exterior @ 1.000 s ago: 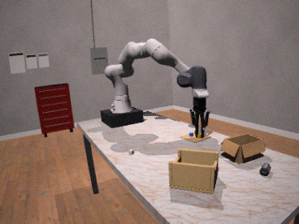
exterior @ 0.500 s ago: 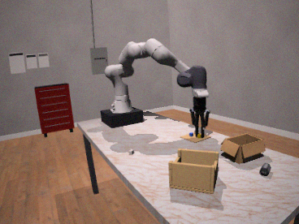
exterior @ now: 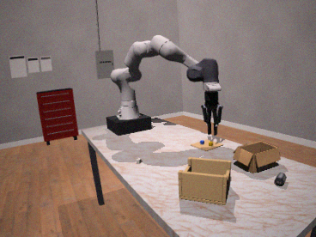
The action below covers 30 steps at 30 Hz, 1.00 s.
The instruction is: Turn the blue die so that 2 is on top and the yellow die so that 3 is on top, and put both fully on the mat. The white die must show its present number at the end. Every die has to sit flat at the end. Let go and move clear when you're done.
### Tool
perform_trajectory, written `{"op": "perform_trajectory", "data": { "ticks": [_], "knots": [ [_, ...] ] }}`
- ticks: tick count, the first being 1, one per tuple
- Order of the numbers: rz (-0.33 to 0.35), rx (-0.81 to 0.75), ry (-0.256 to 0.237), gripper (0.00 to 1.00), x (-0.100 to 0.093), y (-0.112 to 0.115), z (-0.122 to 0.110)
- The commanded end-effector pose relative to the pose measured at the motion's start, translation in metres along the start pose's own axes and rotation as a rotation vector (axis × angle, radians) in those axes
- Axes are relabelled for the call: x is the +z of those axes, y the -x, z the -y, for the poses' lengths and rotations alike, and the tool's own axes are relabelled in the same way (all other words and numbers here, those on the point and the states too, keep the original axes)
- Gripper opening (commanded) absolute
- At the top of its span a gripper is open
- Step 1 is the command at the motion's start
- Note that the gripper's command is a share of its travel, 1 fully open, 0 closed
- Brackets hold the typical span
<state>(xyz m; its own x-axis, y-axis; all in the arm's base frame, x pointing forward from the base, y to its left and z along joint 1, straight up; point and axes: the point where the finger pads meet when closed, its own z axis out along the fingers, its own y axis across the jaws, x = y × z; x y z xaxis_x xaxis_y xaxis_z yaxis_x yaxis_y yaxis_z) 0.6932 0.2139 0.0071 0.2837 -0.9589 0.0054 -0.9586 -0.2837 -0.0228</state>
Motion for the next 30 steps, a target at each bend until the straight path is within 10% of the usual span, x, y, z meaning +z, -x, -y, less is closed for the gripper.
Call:
{"op": "perform_trajectory", "data": {
  "ticks": [1, 10, 11, 30],
  "knots": [
    [0.003, -0.001, 0.021, 0.29, -0.01, 0.0, -0.007],
    [0.003, -0.001, 0.021, 0.29, -0.027, 0.0, -0.007],
    [0.003, -0.001, 0.021, 1.0, -0.027, 0.0, -0.007],
    [0.003, -0.001, 0.021, 1.0, -0.027, 0.0, -0.007]
  ]
}}
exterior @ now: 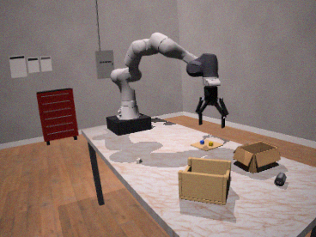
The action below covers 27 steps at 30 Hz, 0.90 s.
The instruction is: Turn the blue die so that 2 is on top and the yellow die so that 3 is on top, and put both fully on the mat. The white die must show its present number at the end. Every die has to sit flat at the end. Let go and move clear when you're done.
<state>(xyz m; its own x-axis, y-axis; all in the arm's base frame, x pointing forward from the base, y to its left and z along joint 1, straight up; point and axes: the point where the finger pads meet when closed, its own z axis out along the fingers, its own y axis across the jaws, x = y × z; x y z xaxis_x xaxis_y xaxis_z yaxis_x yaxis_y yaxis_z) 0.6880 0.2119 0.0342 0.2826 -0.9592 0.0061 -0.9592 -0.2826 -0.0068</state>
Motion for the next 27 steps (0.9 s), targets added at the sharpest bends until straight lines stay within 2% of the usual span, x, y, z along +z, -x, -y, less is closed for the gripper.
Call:
{"op": "perform_trajectory", "data": {
  "ticks": [1, 10, 17, 19, 27],
  "knots": [
    [0.003, -0.002, 0.005, 1.0, 0.0, 0.0, -0.002],
    [0.003, -0.002, 0.005, 1.0, -0.007, 0.0, -0.002],
    [0.003, -0.002, 0.005, 1.0, -0.032, 0.0, -0.002],
    [0.003, -0.002, 0.005, 1.0, -0.032, 0.0, -0.002],
    [0.003, -0.002, 0.005, 1.0, -0.063, 0.0, -0.002]
  ]
}}
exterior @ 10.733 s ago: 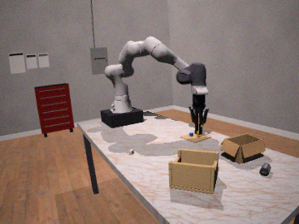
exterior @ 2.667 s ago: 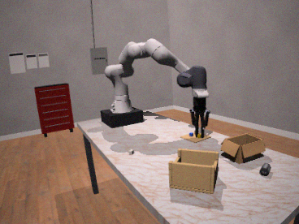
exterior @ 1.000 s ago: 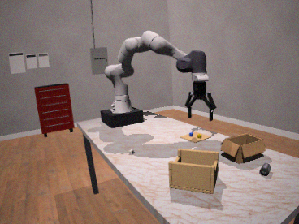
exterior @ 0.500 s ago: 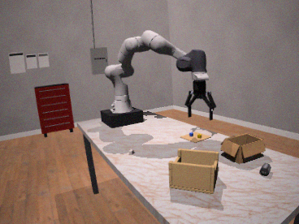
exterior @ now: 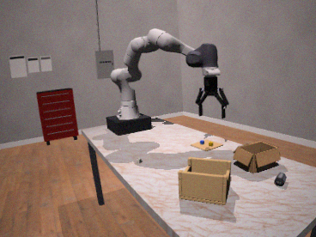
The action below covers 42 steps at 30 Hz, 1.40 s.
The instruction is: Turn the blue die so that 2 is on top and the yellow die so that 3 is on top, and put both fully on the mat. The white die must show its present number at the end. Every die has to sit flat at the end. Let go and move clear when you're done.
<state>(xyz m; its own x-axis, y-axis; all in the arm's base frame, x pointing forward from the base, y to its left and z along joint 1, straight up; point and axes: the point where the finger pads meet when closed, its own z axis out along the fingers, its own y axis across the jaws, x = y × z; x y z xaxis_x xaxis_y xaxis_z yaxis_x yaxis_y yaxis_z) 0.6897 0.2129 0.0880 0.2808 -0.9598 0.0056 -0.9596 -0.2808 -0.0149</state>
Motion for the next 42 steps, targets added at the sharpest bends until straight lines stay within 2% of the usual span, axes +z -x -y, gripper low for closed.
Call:
{"op": "perform_trajectory", "data": {
  "ticks": [1, 42],
  "knots": [
    [0.003, -0.004, 0.013, 1.0, -0.0111, -0.0002, -0.0039],
    [0.003, -0.004, 0.013, 1.0, -0.0156, -0.0002, -0.0038]
  ]
}}
